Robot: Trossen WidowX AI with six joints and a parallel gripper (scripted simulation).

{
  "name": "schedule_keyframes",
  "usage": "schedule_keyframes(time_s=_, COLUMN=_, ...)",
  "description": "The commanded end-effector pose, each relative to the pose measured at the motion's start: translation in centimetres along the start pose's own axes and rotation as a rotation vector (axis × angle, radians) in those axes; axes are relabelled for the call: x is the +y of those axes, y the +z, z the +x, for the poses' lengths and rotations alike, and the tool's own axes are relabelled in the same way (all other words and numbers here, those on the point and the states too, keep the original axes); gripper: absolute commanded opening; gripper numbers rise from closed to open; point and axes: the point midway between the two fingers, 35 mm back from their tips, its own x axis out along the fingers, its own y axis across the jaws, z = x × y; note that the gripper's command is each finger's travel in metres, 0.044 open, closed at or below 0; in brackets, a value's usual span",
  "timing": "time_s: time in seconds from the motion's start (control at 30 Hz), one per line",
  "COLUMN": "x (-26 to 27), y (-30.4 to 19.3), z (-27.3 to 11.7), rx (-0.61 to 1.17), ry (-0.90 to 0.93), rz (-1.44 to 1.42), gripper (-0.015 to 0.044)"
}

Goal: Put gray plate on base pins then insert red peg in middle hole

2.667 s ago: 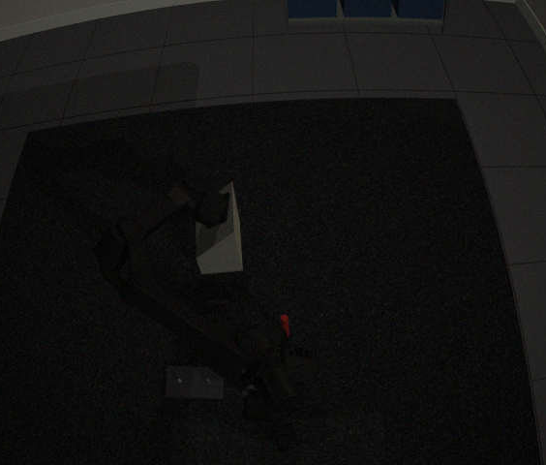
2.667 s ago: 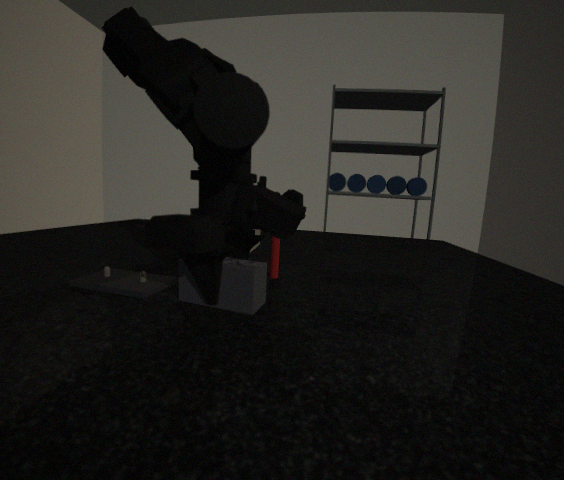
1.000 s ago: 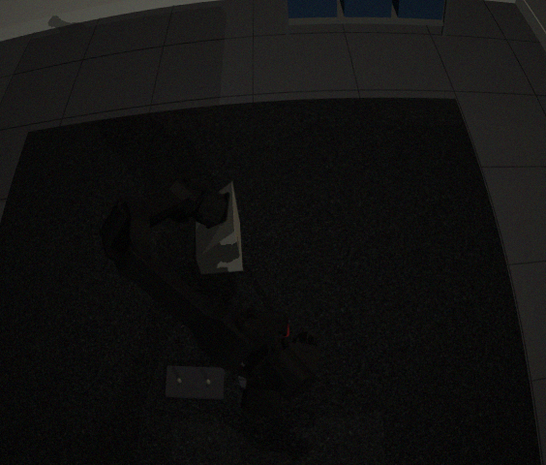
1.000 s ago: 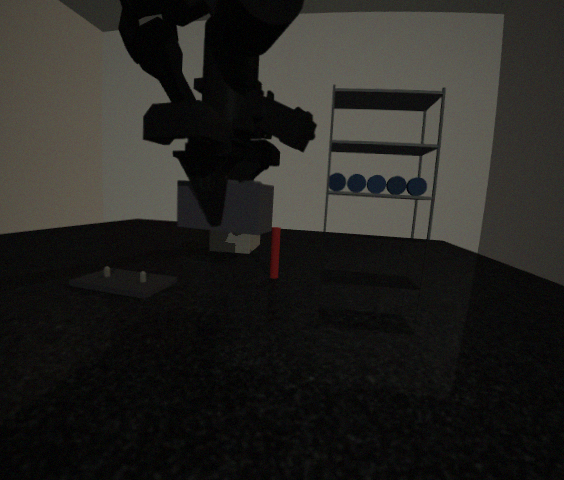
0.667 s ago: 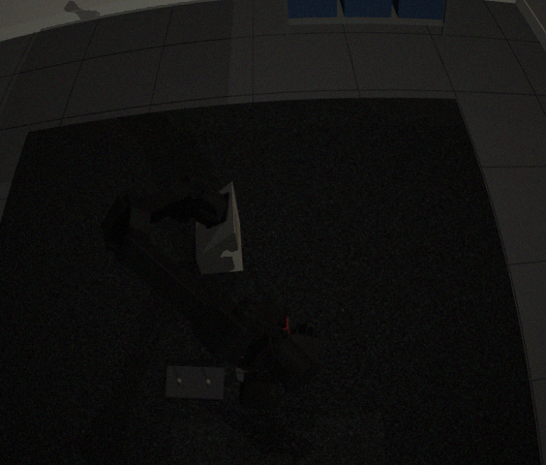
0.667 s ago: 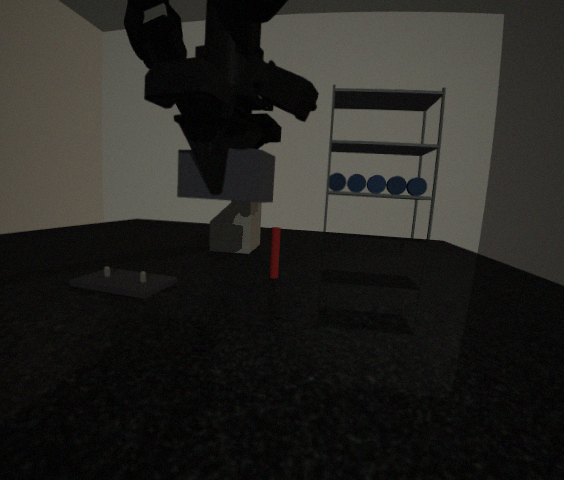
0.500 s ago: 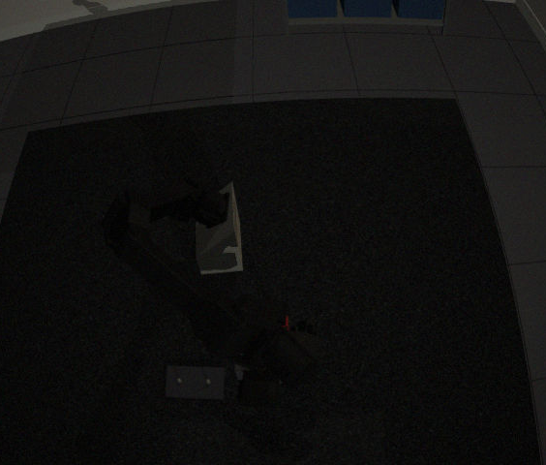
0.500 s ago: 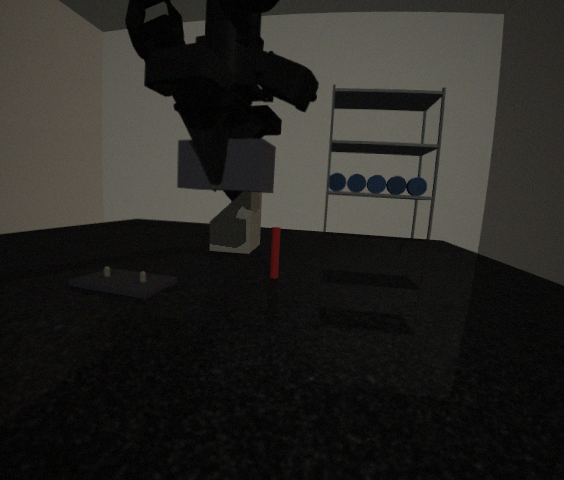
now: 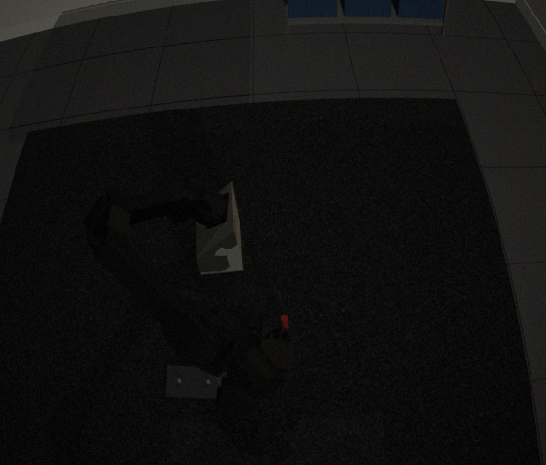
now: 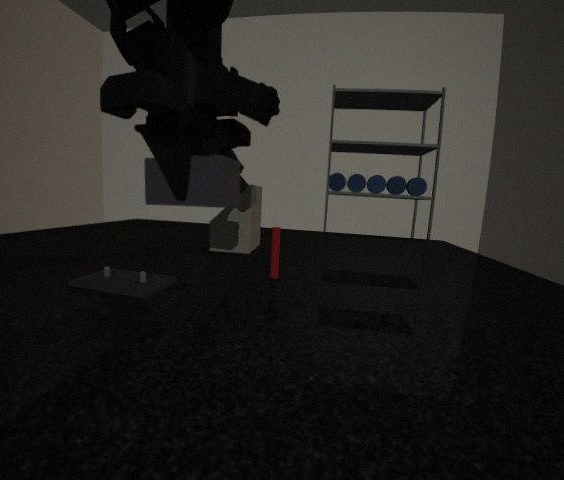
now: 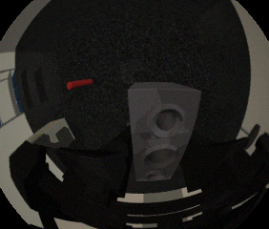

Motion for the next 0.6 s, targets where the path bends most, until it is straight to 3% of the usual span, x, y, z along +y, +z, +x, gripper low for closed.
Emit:
schedule_keyframes(time_s=0.0, x=-0.2, y=-1.2, z=0.5, rx=0.003, ry=-0.007, rz=-0.013, gripper=0.0)
schedule_keyframes(time_s=0.57, x=-0.1, y=-6.2, z=3.0, rx=0.006, ry=-0.009, rz=-0.042, gripper=0.0)
